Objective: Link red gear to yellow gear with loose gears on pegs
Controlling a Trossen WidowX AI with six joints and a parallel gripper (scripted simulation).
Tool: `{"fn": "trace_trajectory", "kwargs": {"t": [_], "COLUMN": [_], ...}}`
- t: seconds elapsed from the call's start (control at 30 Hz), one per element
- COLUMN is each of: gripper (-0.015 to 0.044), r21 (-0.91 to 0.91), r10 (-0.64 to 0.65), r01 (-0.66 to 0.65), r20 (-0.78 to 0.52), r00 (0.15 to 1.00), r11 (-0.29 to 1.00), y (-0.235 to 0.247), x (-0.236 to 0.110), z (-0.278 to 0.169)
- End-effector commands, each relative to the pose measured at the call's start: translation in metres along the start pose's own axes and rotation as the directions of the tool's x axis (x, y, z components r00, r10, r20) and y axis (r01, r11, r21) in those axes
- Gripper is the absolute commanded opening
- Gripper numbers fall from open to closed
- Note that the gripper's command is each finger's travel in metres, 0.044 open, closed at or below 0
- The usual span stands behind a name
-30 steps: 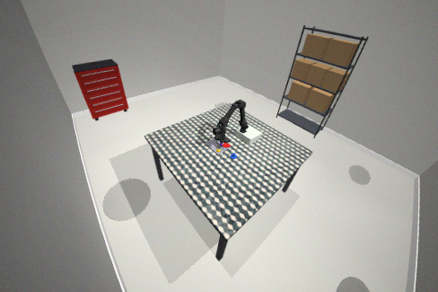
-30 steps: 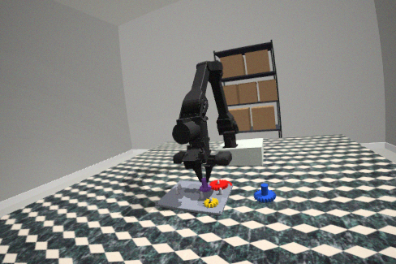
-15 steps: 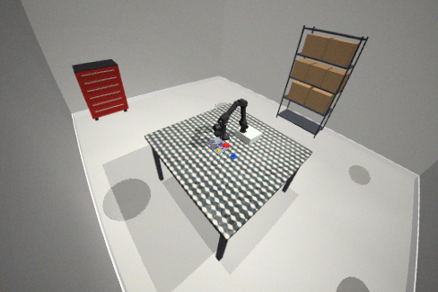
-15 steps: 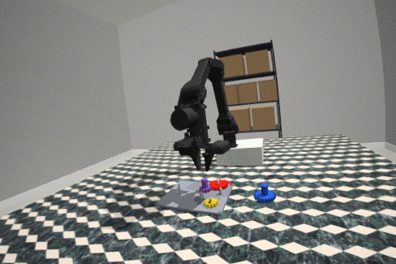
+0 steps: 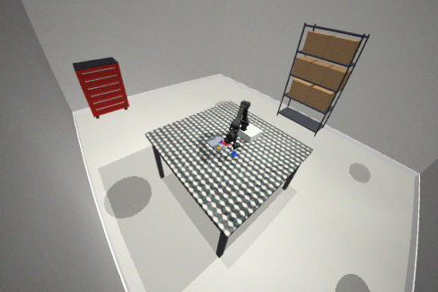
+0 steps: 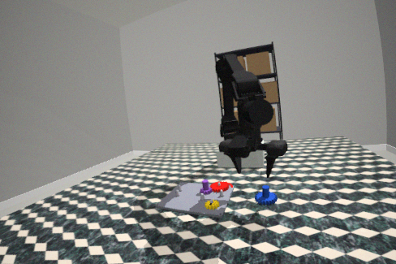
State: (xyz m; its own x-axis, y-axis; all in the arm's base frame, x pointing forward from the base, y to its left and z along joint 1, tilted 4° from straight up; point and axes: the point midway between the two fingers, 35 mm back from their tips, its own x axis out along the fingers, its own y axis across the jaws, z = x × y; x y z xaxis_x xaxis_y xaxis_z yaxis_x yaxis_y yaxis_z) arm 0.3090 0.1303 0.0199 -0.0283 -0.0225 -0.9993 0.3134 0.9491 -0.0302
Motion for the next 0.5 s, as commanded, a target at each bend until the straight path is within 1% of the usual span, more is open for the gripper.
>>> {"fn": "trace_trajectory", "kwargs": {"t": [0.0,0.33,0.47], "gripper": [0.044,0.044,0.044], "r21": [0.039,0.039,0.039], "r10": [-0.009,-0.009,-0.009], "r01": [0.009,0.009,0.009], "r20": [-0.012,-0.013,-0.013], "r00": [1.0,1.0,1.0], "r11": [0.999,0.999,0.999], "y": [0.027,0.028,0.028], "x": [0.004,0.012,0.027], "z": [-0.017,-0.022,-0.022]}}
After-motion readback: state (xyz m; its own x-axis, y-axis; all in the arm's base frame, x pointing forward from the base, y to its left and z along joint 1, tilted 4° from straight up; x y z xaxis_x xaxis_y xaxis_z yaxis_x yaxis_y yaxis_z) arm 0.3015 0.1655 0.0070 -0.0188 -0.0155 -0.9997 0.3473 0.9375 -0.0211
